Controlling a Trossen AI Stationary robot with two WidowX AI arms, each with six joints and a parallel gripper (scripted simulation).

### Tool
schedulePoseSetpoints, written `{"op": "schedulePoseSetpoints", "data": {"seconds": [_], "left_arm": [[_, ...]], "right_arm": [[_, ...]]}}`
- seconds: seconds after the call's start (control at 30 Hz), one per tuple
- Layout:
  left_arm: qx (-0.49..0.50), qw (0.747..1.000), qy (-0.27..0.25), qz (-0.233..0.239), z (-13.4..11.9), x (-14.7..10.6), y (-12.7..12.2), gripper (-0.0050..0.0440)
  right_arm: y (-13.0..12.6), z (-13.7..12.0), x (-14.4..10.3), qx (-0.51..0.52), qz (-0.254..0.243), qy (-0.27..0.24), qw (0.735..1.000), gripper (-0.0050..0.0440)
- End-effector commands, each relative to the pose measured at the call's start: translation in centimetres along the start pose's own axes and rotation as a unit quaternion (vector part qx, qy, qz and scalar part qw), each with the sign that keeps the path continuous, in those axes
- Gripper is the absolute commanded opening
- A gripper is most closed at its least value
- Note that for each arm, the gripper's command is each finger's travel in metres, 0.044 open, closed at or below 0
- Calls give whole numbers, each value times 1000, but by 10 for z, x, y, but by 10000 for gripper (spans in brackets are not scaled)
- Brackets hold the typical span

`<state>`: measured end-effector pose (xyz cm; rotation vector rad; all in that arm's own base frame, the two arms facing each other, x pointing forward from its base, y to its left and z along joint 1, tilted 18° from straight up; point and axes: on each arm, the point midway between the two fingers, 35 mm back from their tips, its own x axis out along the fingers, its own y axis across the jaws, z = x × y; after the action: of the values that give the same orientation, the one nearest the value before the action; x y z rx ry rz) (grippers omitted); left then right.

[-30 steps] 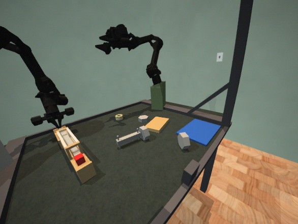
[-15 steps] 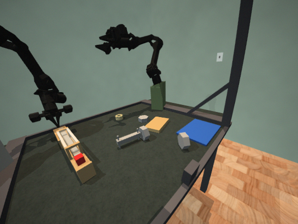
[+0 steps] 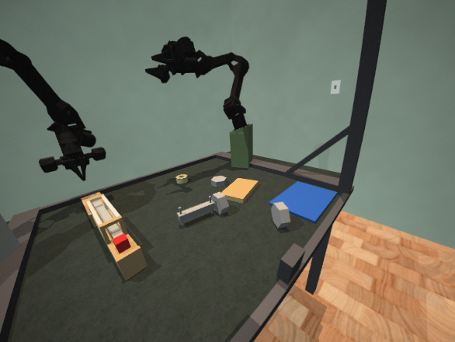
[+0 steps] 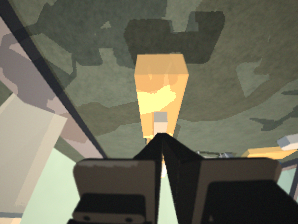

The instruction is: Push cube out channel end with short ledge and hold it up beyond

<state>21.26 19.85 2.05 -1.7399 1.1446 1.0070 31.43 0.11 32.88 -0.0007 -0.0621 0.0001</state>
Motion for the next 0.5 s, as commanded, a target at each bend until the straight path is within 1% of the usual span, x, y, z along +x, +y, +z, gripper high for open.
{"op": "schedulePoseSetpoints", "data": {"seconds": [0.0,0.03,0.1,0.47], "left_arm": [[11,1000,-17,-15,1,-26,-7,0],[9,1000,-15,-14,1,-18,-6,0],[9,1000,-15,-14,0,-15,-4,0],[9,1000,-15,-14,0,-15,-4,0]], "right_arm": [[0,8,-2,1,-1,-10,1000,400],[0,8,-2,1,-1,-10,1000,400],[0,8,-2,1,-1,-10,1000,400],[0,8,-2,1,-1,-10,1000,400]]}}
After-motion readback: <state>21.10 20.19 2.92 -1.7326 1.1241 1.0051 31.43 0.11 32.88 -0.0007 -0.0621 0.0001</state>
